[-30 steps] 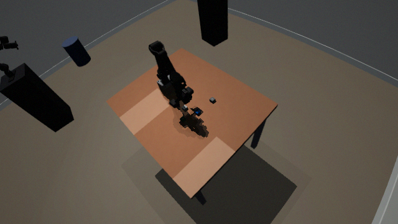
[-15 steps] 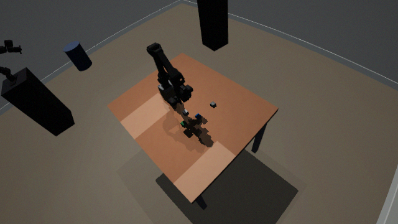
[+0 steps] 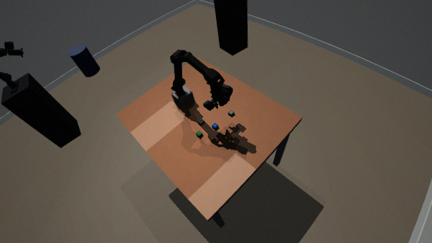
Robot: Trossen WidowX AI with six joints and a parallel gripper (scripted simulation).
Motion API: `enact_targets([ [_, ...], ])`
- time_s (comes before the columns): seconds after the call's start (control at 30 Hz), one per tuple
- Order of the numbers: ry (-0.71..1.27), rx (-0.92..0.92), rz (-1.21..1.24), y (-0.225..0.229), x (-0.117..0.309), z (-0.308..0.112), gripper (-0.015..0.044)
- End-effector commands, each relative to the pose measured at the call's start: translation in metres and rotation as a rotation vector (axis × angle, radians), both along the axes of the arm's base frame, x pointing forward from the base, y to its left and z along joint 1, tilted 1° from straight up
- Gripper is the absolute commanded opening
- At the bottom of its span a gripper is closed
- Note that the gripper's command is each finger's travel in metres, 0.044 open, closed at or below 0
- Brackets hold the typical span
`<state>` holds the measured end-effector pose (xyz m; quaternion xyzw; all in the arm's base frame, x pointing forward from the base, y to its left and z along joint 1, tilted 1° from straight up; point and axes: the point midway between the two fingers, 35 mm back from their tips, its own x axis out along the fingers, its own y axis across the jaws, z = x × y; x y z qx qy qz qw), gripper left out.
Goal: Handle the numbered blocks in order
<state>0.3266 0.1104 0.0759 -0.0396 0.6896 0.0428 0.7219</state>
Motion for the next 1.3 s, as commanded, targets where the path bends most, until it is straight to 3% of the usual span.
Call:
enact_targets([
  [0.0,0.005,0.004,0.003,0.067,0.008,-0.004,0.012],
  [0.23,0.005,0.004,0.003,0.075,0.009,-0.005,0.012],
  [0.3,0.004,0.004,0.004,0.076,0.01,-0.018,0.0173],
  [0.43,0.005,0.004,0.003,0.076,0.012,-0.083,0.0278],
  [0.6,0.005,0.004,0.003,0.076,0.011,-0.086,0.04],
  [1.27,0.005,0.004,0.003,0.076,0.013,-0.113,0.04],
])
